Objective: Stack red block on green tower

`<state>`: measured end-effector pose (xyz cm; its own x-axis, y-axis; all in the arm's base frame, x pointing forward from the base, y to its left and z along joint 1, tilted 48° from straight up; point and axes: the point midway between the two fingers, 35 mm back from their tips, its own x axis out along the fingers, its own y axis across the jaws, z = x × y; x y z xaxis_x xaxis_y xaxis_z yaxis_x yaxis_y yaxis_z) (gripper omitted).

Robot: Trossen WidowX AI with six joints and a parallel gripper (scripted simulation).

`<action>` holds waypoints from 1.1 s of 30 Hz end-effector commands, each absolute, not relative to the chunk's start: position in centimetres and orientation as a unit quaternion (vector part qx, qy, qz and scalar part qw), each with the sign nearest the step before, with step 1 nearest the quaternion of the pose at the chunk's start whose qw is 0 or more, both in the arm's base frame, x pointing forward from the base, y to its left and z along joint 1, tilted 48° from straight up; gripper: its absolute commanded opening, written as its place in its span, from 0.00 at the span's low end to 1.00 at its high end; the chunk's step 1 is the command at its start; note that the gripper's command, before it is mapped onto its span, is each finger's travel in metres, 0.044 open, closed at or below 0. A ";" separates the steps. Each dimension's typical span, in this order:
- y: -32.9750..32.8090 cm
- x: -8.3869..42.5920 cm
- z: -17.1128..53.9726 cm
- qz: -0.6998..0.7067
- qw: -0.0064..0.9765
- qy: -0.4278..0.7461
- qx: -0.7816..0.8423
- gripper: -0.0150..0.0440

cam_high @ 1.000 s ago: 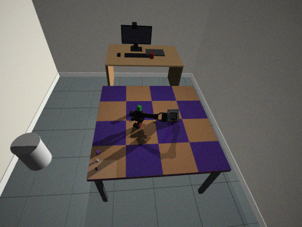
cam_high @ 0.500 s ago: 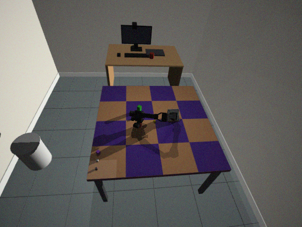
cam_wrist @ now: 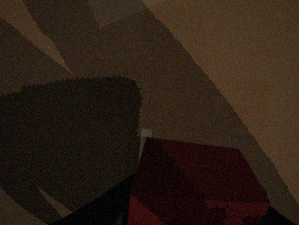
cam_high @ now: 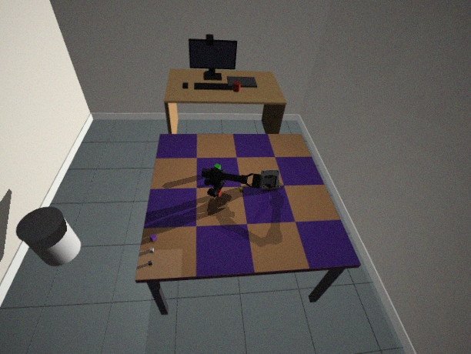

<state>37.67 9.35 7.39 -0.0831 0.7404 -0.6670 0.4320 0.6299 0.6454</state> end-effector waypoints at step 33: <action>-1.5 39.7 8.8 0.131 0.548 0.721 0.405 0.25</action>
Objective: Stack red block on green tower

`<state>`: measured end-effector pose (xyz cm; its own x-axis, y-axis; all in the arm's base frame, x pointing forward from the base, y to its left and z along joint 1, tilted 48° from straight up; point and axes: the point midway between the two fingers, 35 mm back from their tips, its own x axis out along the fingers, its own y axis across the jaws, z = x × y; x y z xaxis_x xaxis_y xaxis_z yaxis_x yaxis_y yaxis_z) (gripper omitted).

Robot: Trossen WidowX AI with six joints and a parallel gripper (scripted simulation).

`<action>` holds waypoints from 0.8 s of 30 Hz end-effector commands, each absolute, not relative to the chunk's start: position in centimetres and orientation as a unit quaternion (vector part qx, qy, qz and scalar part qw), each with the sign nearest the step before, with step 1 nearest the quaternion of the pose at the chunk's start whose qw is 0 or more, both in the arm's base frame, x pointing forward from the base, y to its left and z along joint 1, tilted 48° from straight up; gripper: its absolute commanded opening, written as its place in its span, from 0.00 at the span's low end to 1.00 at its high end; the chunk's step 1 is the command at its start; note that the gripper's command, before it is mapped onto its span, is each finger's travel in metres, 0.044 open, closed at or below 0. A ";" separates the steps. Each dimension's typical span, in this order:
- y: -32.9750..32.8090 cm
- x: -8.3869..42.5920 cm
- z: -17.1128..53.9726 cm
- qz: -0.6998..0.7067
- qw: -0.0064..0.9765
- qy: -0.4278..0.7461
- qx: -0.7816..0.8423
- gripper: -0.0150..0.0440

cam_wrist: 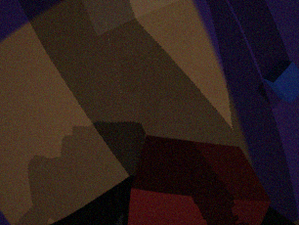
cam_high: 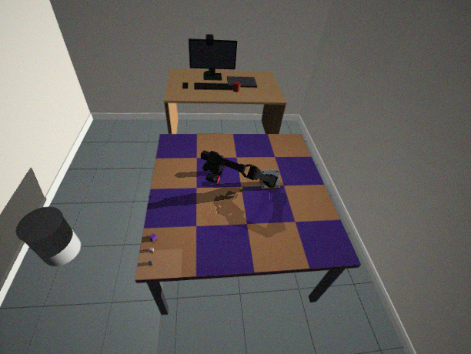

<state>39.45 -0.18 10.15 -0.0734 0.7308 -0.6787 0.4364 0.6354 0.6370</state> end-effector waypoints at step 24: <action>-12.4 39.4 -3.2 0.133 0.551 0.719 0.402 0.25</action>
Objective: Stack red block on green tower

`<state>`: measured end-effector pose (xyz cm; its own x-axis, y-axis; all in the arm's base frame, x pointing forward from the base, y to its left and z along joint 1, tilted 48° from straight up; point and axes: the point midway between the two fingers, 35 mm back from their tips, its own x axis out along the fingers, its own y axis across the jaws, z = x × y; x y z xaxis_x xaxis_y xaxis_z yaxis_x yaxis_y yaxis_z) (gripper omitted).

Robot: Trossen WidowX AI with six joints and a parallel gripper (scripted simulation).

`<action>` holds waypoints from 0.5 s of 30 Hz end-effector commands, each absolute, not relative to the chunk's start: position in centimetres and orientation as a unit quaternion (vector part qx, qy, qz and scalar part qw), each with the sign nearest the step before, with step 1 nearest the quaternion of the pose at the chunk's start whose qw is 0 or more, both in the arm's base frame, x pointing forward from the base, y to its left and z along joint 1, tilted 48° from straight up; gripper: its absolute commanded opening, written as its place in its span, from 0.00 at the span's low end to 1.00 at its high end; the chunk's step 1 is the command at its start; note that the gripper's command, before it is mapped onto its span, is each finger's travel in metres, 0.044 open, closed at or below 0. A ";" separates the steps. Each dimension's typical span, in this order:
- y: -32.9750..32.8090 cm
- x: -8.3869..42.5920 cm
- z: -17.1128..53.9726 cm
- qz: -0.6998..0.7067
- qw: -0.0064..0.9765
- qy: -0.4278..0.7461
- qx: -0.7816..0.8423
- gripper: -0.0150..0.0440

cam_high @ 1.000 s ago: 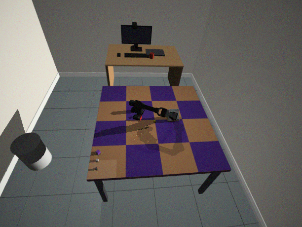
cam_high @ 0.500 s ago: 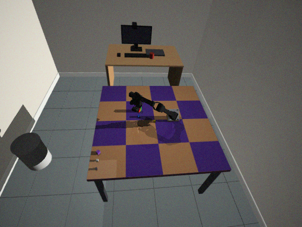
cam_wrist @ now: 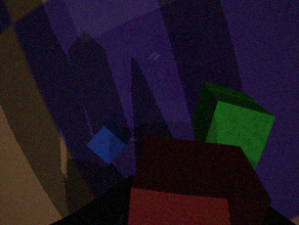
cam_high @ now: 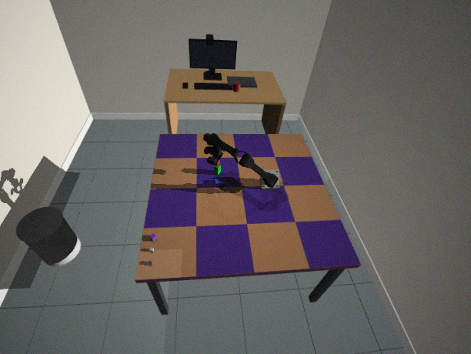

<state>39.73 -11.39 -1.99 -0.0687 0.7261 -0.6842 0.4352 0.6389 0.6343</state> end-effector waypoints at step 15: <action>-12.1 38.9 -5.7 0.138 0.549 0.720 0.400 0.25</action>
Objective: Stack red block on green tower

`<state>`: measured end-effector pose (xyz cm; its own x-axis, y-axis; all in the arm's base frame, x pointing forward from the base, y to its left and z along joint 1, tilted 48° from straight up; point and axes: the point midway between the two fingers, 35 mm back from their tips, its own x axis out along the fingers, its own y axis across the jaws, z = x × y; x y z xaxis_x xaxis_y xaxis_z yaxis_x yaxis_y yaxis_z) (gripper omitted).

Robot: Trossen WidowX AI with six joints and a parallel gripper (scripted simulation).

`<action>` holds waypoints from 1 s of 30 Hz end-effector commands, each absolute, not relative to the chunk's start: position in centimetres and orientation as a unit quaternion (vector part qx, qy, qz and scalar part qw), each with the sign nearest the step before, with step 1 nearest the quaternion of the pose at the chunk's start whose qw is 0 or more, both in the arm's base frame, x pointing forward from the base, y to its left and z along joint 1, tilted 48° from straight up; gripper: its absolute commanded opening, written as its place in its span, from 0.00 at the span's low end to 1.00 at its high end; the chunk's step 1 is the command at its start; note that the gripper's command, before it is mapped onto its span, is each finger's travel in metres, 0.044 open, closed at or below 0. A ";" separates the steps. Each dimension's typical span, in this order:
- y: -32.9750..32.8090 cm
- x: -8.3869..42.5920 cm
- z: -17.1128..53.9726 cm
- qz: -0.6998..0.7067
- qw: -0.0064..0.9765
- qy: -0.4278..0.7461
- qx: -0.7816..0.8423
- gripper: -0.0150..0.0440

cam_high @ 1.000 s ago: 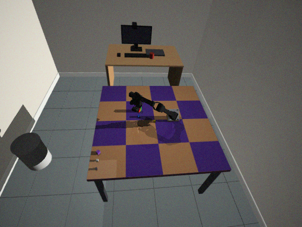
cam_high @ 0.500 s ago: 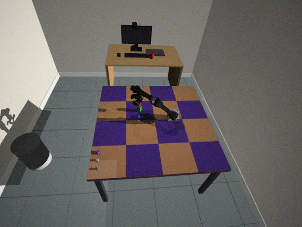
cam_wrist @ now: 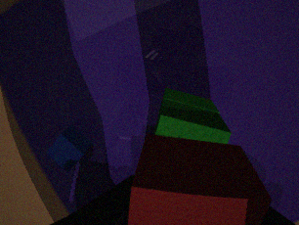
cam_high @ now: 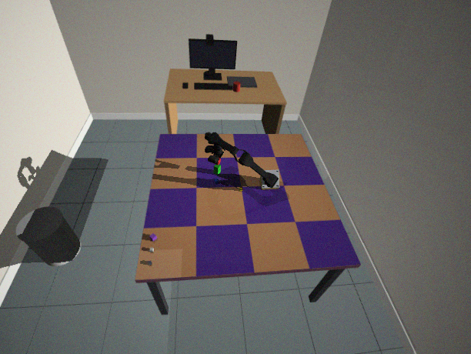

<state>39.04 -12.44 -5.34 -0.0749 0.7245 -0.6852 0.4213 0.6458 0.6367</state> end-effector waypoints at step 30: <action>-10.3 38.7 -7.3 0.139 0.549 0.720 0.400 0.25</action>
